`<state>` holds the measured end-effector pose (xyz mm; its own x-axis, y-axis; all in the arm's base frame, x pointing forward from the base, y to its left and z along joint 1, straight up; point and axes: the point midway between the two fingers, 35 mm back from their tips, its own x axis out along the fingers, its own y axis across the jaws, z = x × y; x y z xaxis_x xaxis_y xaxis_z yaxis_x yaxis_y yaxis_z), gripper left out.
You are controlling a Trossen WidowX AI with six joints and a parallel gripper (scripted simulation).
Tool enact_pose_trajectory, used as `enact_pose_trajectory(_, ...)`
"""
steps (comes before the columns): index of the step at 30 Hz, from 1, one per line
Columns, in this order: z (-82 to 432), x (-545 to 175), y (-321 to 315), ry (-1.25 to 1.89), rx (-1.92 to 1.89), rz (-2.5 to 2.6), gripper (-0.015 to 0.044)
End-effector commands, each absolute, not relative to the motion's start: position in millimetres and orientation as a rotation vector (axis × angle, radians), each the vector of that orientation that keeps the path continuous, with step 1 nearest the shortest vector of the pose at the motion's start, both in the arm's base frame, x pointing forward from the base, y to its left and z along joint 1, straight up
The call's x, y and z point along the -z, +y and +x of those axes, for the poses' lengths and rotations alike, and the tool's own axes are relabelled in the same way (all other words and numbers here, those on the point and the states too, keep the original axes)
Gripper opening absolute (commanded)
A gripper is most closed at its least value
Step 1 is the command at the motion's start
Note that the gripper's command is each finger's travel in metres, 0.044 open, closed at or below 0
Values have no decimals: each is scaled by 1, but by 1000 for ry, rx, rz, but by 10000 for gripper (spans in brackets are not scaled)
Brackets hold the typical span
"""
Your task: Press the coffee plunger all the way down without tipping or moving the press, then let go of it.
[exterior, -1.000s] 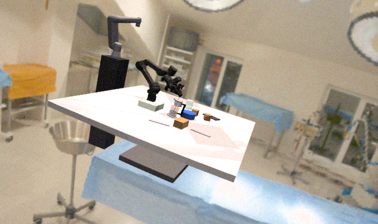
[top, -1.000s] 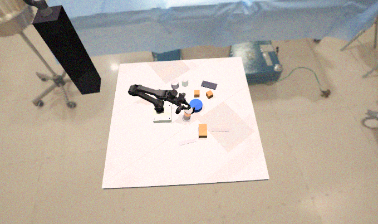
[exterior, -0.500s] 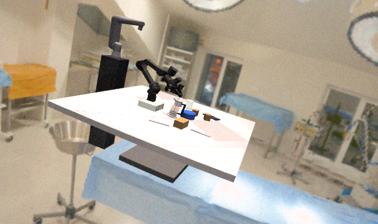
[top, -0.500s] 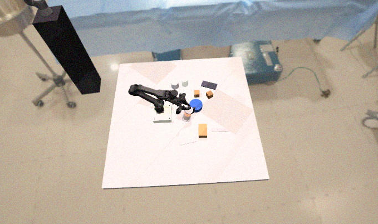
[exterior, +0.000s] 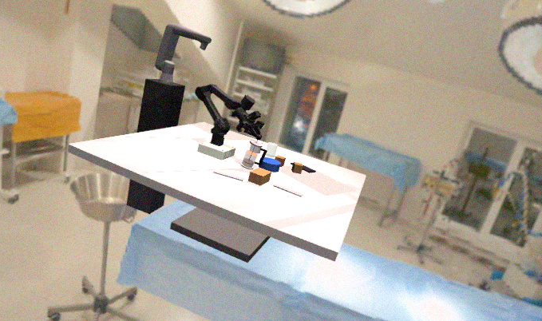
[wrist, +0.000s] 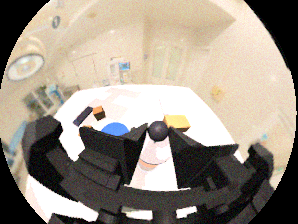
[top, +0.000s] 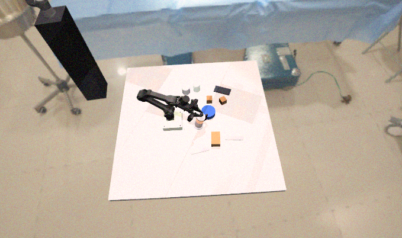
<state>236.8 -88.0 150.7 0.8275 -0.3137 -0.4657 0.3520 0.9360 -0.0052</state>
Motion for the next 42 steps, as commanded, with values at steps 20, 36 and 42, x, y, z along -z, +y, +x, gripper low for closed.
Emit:
enact_pose_trajectory(20, 239, -145, -89, 503, 355, 92, 124)
enact_pose_trajectory(36, 239, -149, -89, 487, 354, 83, 282)
enact_pose_trajectory(42, 239, -149, -89, 487, 354, 83, 439)
